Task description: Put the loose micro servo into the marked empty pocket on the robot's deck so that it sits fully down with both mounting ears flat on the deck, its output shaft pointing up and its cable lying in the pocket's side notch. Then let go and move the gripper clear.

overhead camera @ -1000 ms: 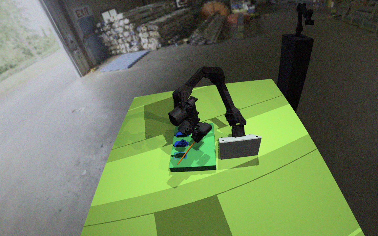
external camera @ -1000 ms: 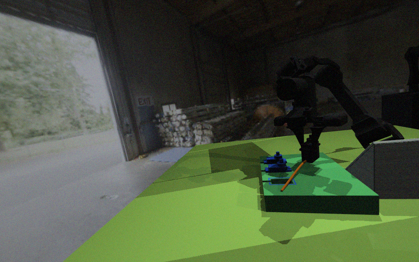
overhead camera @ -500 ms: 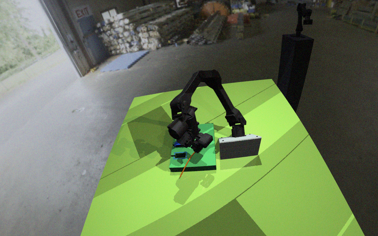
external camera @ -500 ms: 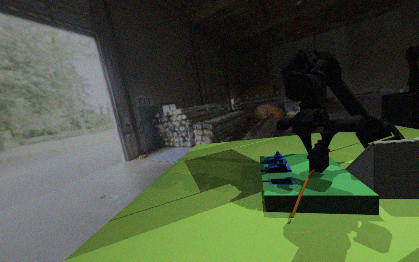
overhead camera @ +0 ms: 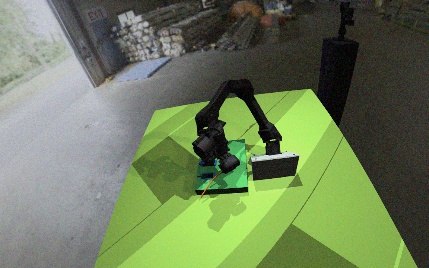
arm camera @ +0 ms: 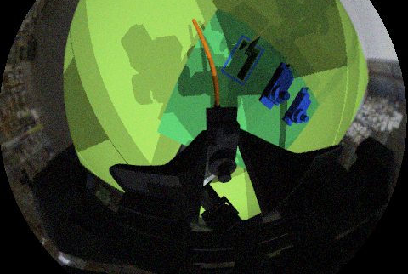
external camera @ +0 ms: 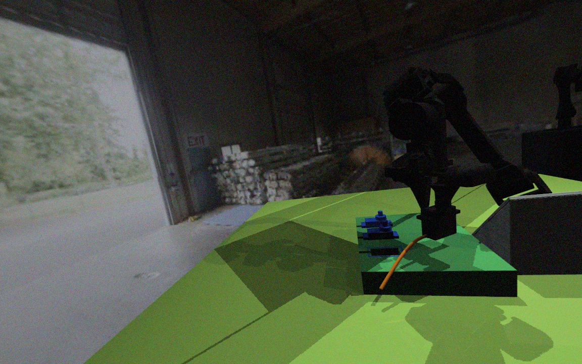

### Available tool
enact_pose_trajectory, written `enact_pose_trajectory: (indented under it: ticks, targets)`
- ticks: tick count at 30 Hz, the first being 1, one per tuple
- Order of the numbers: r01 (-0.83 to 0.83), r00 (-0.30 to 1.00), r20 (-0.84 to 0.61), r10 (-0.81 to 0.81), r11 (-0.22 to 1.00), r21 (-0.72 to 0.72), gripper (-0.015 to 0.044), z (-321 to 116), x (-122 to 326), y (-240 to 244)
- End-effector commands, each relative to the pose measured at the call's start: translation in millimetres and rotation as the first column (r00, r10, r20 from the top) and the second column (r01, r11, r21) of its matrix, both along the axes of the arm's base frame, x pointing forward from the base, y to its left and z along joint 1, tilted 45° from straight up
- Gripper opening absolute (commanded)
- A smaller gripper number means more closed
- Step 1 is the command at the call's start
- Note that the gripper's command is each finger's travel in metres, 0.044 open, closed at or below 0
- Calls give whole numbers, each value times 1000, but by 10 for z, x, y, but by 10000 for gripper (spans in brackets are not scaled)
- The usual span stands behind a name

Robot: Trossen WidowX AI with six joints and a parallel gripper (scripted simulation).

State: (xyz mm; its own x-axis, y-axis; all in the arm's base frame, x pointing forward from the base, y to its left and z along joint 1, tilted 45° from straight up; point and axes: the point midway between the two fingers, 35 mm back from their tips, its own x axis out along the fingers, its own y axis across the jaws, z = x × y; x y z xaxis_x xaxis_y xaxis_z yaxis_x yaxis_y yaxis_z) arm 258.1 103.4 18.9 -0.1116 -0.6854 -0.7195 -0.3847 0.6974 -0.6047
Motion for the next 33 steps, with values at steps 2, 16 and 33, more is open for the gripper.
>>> enact_pose_trajectory:
  ticks: [2,16,33]
  targets:
    - [129,985,120,-127,992,-6,0,-4,1,14]
    - [329,897,311,-315,944,8,0,-4,1,14]
    - [329,896,314,-315,944,8,0,16,520,-85]
